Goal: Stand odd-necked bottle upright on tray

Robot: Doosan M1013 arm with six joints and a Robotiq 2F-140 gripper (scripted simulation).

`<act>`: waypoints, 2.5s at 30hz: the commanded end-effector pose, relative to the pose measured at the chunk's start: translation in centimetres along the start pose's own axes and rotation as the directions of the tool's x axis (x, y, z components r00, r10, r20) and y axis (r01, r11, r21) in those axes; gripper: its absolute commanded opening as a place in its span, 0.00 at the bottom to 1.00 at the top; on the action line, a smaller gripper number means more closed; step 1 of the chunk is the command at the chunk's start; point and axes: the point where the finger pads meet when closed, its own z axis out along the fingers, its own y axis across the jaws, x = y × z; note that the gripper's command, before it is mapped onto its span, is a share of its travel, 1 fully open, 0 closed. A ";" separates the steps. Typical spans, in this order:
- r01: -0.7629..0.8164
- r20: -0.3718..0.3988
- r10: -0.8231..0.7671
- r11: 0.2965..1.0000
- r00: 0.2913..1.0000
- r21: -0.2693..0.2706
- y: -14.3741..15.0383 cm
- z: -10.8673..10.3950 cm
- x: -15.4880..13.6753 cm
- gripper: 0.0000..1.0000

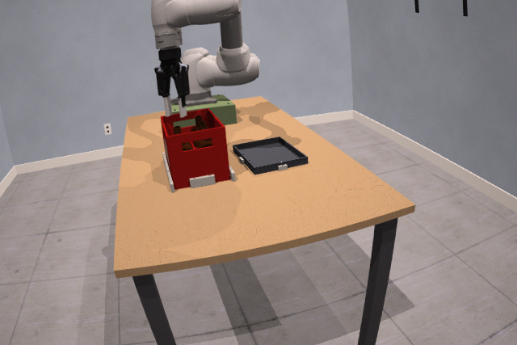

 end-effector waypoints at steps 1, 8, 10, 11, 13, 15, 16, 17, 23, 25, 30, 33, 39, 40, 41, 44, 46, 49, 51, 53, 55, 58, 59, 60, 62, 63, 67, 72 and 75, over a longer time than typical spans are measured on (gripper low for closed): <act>0.005 0.002 -0.005 1.000 1.000 0.002 0.0 -1.4 0.0 0.38; 0.005 0.002 -0.005 1.000 1.000 0.002 0.0 -2.5 0.0 0.38; 0.005 0.002 -0.005 1.000 1.000 0.002 0.0 -2.6 0.0 0.38; 0.005 0.002 -0.005 1.000 1.000 0.002 0.0 -2.7 0.0 0.38; 0.005 0.002 -0.005 1.000 1.000 0.002 0.0 -2.7 0.0 0.38; 0.005 0.002 -0.005 1.000 1.000 0.002 0.0 -2.7 0.0 0.38; 0.005 0.002 -0.005 1.000 1.000 0.002 0.0 -2.7 0.0 0.38; 0.005 0.002 -0.005 1.000 1.000 0.002 0.0 -2.7 0.0 0.38; 0.005 0.002 -0.005 1.000 1.000 0.002 0.0 -2.7 0.0 0.00; 0.005 0.002 -0.005 1.000 1.000 0.002 0.0 -2.7 0.0 0.00; 0.005 0.002 -0.005 1.000 1.000 0.002 0.0 -2.7 0.0 0.00; 0.005 0.002 -0.005 1.000 1.000 0.002 0.0 -2.7 0.0 0.00; 0.005 0.002 -0.005 1.000 1.000 0.002 0.0 -2.7 0.0 0.00; 0.005 0.002 -0.005 1.000 1.000 0.002 0.0 -2.7 0.0 0.00; 0.005 0.002 -0.005 1.000 1.000 0.002 0.0 -2.7 0.0 0.00; 0.005 0.002 -0.005 1.000 1.000 0.002 0.0 -2.7 0.0 0.00; 0.005 0.002 -0.005 1.000 1.000 0.002 0.0 -2.7 0.0 0.00; 0.005 0.002 -0.005 1.000 1.000 0.002 0.0 -2.7 0.0 0.00; 0.005 0.002 -0.005 1.000 1.000 0.002 0.0 -2.7 0.0 0.00; 0.005 0.002 -0.005 1.000 1.000 0.002 0.5 -2.7 0.4 0.00; 0.005 0.002 -0.005 1.000 1.000 0.002 2.4 -2.7 2.5 0.00; 0.005 0.002 -0.005 1.000 1.000 0.002 4.6 -2.7 5.2 0.00; 0.005 0.002 -0.005 1.000 1.000 0.002 5.2 -2.7 5.9 0.00; 0.005 0.002 -0.005 1.000 1.000 0.002 5.6 -2.7 6.4 0.00; 0.005 0.002 -0.005 1.000 1.000 0.002 5.7 -2.7 6.6 0.00; 0.005 0.002 -0.005 1.000 1.000 0.002 5.7 -2.7 6.6 0.00; 0.005 0.002 -0.005 1.000 1.000 0.002 5.7 -2.7 6.6 0.00; 0.005 0.002 -0.005 1.000 1.000 0.002 5.7 -2.7 6.6 0.38; 0.005 0.002 -0.005 1.000 1.000 0.002 5.7 -2.7 6.6 0.38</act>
